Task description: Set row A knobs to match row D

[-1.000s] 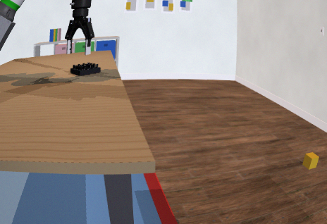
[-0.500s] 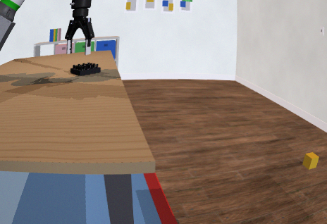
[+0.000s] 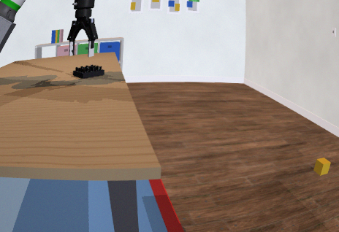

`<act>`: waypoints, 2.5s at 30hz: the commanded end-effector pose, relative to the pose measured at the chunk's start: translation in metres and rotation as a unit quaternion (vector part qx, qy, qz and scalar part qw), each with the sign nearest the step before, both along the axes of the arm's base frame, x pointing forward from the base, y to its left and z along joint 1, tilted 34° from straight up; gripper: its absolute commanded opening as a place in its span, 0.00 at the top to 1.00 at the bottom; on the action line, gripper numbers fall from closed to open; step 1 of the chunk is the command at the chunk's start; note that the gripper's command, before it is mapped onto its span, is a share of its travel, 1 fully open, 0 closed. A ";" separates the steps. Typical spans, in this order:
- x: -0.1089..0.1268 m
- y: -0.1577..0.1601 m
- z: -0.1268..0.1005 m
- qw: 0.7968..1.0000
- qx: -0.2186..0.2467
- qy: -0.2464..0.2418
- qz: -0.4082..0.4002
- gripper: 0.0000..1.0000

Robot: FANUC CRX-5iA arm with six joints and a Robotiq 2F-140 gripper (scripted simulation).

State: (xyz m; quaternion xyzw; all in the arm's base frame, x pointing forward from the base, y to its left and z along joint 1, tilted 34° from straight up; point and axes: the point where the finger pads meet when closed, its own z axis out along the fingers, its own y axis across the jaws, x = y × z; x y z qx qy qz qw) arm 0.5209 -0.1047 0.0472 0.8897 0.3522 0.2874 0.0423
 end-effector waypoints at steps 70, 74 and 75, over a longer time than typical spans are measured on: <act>-0.033 -0.025 -0.024 1.000 0.000 -0.001 0.000 0.00; -0.035 -0.026 -0.025 1.000 0.000 -0.001 0.000 0.00; -0.035 -0.026 -0.025 1.000 0.000 -0.001 0.000 0.00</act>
